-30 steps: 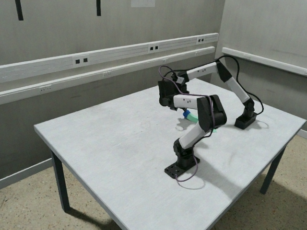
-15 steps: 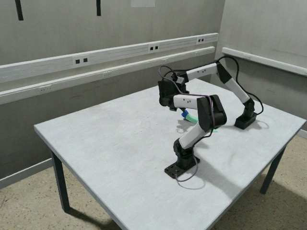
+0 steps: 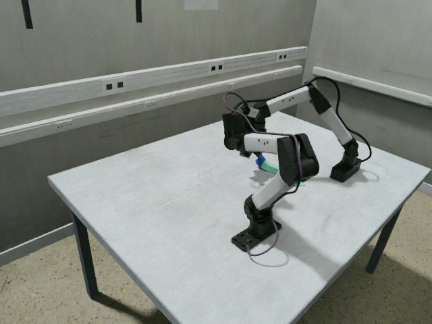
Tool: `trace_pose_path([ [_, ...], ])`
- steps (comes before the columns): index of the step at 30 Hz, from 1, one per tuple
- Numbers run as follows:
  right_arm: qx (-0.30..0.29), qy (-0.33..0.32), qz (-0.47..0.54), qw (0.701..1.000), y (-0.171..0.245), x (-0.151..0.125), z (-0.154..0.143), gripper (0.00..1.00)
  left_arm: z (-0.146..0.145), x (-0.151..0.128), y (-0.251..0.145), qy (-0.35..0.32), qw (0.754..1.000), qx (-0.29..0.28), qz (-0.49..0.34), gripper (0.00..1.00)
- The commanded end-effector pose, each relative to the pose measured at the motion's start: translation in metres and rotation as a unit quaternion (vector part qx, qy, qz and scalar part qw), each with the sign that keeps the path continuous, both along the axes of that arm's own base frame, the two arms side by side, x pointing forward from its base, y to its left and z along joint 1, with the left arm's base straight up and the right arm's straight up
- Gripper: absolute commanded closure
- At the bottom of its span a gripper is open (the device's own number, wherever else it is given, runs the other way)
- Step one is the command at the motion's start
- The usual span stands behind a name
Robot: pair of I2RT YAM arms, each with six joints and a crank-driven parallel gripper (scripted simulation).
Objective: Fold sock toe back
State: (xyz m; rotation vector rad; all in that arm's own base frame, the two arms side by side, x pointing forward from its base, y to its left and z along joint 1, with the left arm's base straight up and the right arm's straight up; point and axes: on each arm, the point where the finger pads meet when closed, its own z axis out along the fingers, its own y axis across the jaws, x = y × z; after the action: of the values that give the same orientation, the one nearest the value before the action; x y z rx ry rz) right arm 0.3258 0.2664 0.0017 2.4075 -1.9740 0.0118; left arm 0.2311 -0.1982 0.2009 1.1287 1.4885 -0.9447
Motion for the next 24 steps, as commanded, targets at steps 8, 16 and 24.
trace_pose_path([
  [8, 0.059, -0.164, -0.006, 0.985, 0.005, -0.007, 0.039, 1.0, 0.016, 0.0, -0.002, -0.025, 1.0, -0.005, -0.008, 0.0],
  [16, 0.065, -0.206, -0.004, 0.976, -0.002, -0.022, 0.043, 1.0, 0.016, 0.0, -0.002, -0.025, 1.0, -0.005, -0.008, 0.0],
  [24, 0.072, -0.227, -0.002, 0.971, -0.008, -0.045, 0.036, 1.0, 0.016, 0.0, -0.002, -0.025, 1.0, -0.005, -0.008, 0.0],
])
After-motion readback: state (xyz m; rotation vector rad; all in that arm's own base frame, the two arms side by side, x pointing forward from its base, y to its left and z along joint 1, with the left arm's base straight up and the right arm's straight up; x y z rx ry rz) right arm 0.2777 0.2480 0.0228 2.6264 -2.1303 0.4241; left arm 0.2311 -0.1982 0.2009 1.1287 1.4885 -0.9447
